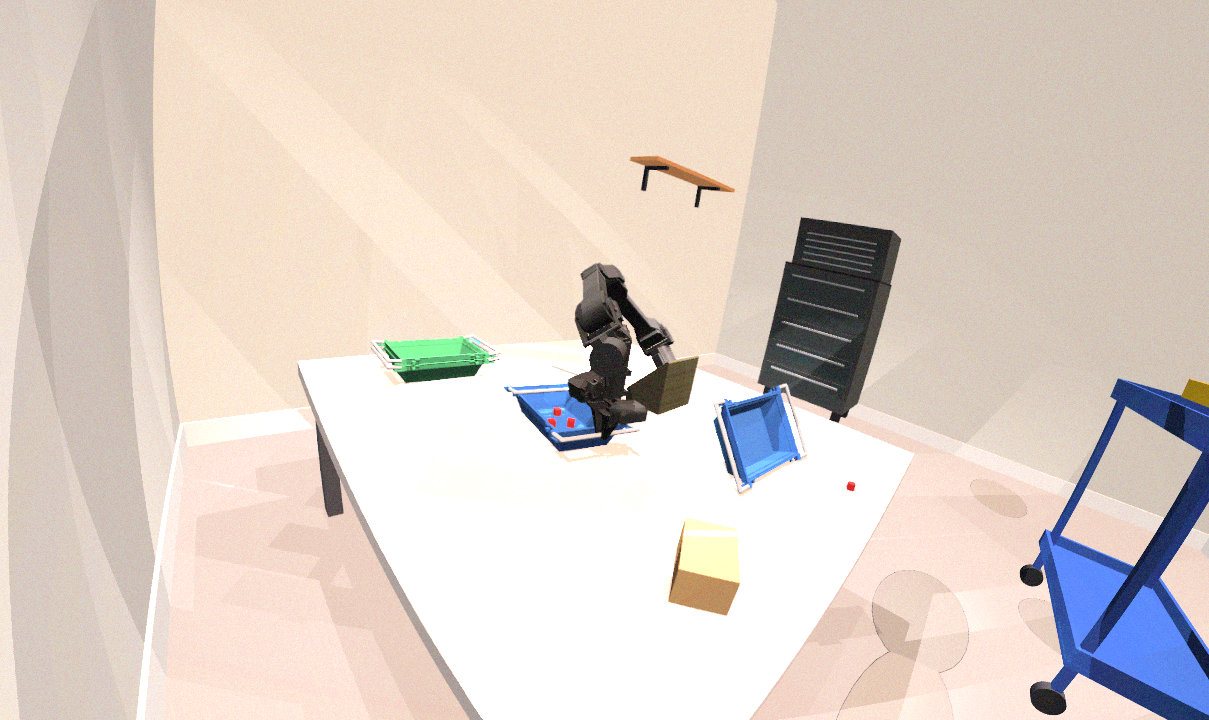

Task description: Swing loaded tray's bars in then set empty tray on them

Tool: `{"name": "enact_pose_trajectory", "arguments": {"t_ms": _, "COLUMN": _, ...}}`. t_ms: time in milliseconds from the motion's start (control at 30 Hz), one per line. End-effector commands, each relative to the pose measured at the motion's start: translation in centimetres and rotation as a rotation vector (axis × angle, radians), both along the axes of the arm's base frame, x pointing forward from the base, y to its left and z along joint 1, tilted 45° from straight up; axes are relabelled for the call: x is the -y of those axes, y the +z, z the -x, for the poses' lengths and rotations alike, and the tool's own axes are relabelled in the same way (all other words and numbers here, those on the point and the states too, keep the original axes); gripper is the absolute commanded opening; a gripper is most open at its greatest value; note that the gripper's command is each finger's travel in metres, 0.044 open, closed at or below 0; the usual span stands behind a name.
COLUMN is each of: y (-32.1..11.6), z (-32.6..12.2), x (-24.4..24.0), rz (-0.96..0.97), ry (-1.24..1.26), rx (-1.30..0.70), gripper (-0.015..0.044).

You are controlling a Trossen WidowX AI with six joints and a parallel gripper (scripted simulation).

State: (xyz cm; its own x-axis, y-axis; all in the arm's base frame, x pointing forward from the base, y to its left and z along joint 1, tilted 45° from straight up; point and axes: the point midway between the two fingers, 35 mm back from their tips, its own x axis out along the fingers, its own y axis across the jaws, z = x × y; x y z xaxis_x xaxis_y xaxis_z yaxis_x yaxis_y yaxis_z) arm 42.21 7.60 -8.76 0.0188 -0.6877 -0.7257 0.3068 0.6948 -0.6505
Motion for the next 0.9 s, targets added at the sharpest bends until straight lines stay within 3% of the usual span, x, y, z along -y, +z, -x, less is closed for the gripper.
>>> {"name": "enact_pose_trajectory", "arguments": {"t_ms": 0, "y": -1.3, "z": 0.3, "x": 1.3, "rz": 0.007, "ry": 0.007, "rx": -0.009, "gripper": 0.0087}}
{"name": "enact_pose_trajectory", "arguments": {"t_ms": 233, "y": -1.4, "z": 0.3, "x": 1.4, "rz": 0.008, "ry": 0.007, "rx": -0.009, "gripper": 0.0087}}
{"name": "enact_pose_trajectory", "arguments": {"t_ms": 867, "y": 3.8, "z": 1.6, "x": 2.0, "rz": 0.008, "ry": 0.007, "rx": -0.011, "gripper": 0.0087}}
